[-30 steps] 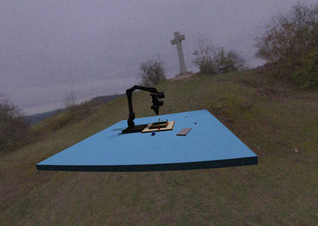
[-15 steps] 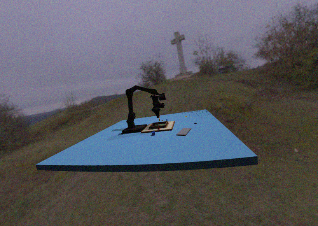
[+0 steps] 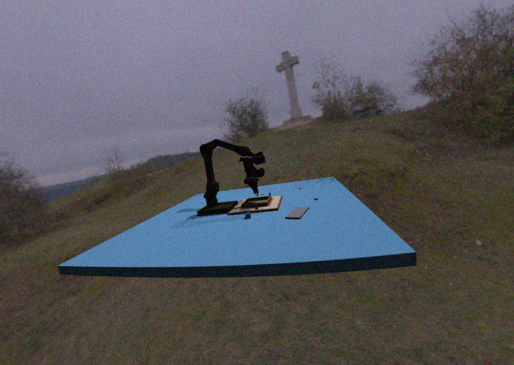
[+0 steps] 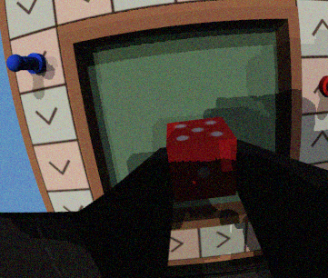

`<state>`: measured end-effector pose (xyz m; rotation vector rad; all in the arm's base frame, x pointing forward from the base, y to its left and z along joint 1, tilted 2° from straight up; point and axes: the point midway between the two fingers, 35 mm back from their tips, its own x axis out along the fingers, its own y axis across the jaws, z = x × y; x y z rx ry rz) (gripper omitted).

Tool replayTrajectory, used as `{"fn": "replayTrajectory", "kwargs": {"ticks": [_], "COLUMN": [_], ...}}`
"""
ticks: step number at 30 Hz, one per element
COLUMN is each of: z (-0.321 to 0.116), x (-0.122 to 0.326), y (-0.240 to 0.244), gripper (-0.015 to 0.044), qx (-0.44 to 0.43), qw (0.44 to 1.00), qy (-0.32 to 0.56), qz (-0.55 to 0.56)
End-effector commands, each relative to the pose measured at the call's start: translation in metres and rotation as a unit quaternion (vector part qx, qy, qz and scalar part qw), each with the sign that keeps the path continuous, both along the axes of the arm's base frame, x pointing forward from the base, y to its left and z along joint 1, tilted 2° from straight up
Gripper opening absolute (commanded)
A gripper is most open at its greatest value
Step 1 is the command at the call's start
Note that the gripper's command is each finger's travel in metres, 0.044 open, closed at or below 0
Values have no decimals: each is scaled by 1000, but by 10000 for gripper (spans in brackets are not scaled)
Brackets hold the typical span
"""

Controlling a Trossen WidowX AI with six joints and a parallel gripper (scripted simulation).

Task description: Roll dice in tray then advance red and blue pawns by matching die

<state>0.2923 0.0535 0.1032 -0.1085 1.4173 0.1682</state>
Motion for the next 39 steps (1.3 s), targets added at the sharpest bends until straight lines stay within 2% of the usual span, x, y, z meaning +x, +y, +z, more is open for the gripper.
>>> {"fn": "replayTrajectory", "kwargs": {"ticks": [1, 19, 26, 33, 39], "z": [1, -6, -8, 22, 21], "x": [2, 5, 5, -24, -25], "y": [1, 1, 0, -7, -7], "gripper": [0, 0, 0, 0, 0], "qx": [12, 68, 68, 68, 68], "qw": [998, 934, 933, 934, 934], "qy": [-68, -350, -353, -352, -352], "qz": [0, -8, -8, -8, -8]}}
